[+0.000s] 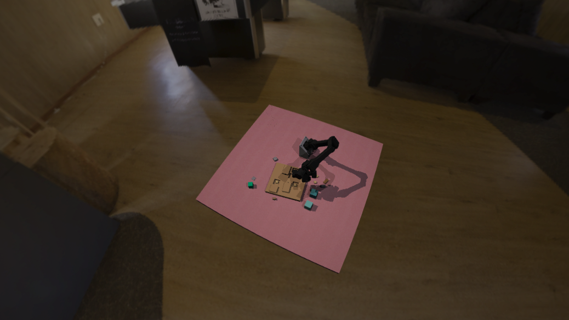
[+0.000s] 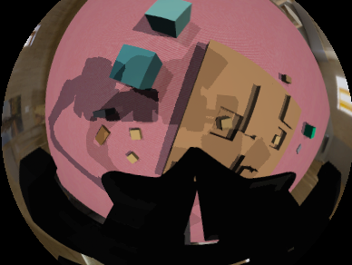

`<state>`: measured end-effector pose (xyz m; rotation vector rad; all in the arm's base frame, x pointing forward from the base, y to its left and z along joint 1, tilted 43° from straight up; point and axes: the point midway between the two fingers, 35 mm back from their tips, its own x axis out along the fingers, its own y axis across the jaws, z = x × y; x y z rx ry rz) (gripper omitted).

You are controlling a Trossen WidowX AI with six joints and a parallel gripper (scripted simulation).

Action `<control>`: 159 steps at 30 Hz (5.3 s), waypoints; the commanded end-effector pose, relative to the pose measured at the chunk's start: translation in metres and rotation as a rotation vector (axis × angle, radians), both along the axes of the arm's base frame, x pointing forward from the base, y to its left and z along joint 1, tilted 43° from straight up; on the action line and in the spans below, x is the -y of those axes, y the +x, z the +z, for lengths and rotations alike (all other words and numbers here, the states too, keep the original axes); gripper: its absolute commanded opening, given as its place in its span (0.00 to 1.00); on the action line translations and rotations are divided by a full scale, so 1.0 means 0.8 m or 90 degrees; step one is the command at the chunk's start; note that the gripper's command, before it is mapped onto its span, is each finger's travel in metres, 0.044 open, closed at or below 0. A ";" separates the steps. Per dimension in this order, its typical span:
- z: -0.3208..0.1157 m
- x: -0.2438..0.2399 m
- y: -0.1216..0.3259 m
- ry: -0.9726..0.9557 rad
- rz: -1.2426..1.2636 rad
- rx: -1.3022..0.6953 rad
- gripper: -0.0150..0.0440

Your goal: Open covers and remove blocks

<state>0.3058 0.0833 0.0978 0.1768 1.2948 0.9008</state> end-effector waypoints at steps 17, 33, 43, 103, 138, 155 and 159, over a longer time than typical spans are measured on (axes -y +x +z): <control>-0.075 0.077 0.076 -0.002 -0.027 -0.027 0.25; -0.159 0.150 0.109 0.008 -0.051 -0.048 0.25; -0.194 0.171 0.114 0.014 -0.054 -0.052 0.25; -0.243 0.123 0.122 0.016 -0.053 -0.051 0.25; -0.221 0.142 0.116 0.015 -0.053 -0.051 0.50; -0.220 0.141 0.117 0.015 -0.053 -0.051 0.50; -0.220 0.141 0.117 0.015 -0.053 -0.051 0.50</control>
